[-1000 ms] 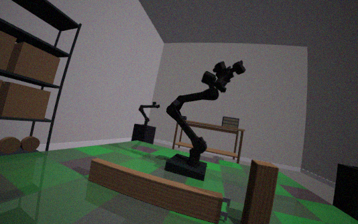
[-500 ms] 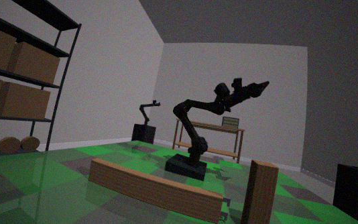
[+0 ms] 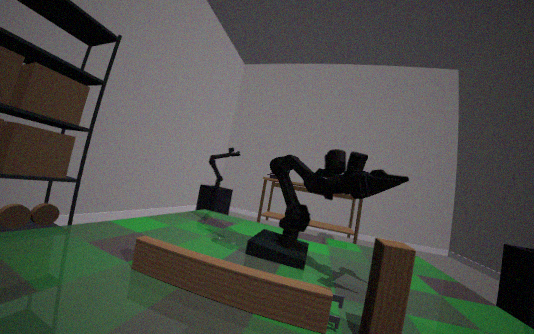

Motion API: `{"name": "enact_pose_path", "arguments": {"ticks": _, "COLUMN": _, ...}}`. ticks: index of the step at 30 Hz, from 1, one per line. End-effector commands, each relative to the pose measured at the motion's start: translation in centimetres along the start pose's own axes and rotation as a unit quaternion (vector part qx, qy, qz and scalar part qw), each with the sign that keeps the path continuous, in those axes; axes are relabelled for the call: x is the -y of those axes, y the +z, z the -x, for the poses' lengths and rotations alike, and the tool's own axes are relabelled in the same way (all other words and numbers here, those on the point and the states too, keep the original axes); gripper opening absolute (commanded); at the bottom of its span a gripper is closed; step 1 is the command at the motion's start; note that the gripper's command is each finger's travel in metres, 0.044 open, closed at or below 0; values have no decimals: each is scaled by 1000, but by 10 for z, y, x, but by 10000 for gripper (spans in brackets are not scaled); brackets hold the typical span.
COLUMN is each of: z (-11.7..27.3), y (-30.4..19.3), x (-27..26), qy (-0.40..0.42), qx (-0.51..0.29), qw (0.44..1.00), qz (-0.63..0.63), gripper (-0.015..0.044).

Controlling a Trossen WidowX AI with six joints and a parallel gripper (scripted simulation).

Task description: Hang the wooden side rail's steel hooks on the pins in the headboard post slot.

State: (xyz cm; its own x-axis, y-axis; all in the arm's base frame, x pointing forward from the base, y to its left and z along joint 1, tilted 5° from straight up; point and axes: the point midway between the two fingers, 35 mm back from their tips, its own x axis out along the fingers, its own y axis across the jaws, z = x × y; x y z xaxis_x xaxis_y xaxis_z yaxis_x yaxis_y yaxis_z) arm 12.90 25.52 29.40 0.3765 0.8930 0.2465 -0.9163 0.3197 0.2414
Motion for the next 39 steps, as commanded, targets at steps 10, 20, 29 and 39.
{"name": "enact_pose_path", "arguments": {"ticks": 10, "z": 80, "y": -125, "x": 126, "qy": -242, "qx": -171, "qw": 953, "qz": 60, "gripper": 440}}
{"name": "enact_pose_path", "arguments": {"ticks": 20, "z": 94, "y": -138, "x": 137, "qy": -266, "qx": -191, "qw": 943, "qz": 63, "gripper": 440}}
{"name": "enact_pose_path", "arguments": {"ticks": 29, "z": 94, "y": -138, "x": 137, "qy": -266, "qx": -191, "qw": 943, "qz": 63, "gripper": 440}}
{"name": "enact_pose_path", "arguments": {"ticks": 39, "z": 91, "y": -139, "x": 139, "qy": -258, "qx": -207, "qw": 941, "qz": 71, "gripper": 440}}
